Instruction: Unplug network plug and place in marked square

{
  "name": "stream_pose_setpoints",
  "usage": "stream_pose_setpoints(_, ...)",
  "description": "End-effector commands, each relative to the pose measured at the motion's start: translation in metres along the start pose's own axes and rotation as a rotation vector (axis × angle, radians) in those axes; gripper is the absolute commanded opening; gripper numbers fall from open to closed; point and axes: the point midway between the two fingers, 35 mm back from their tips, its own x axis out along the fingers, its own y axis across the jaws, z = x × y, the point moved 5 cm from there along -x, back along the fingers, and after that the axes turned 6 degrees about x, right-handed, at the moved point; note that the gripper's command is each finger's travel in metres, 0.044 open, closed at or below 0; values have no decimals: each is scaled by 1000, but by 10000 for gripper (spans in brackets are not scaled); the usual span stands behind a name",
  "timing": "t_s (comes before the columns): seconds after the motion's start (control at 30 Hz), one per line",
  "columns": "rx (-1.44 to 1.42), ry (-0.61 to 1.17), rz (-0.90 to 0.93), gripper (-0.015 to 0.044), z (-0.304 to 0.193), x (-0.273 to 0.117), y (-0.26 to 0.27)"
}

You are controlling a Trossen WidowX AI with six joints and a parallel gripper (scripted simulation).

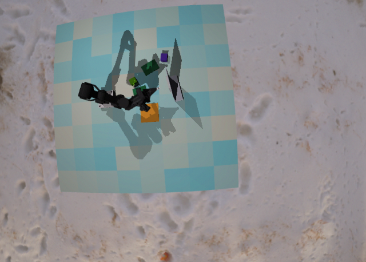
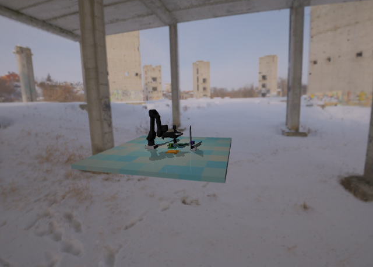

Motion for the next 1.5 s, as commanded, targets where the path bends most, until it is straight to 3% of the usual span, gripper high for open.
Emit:
stream_pose_setpoints(0.0, 0, 0, 0, 0, 0, 0, 1)
stream_pose_setpoints(1.3, -5, 4, 6, 0, -17, -21, 61)
stream_pose_setpoints(1.47, 42, -58, -34, 0, -8, -18, 57)
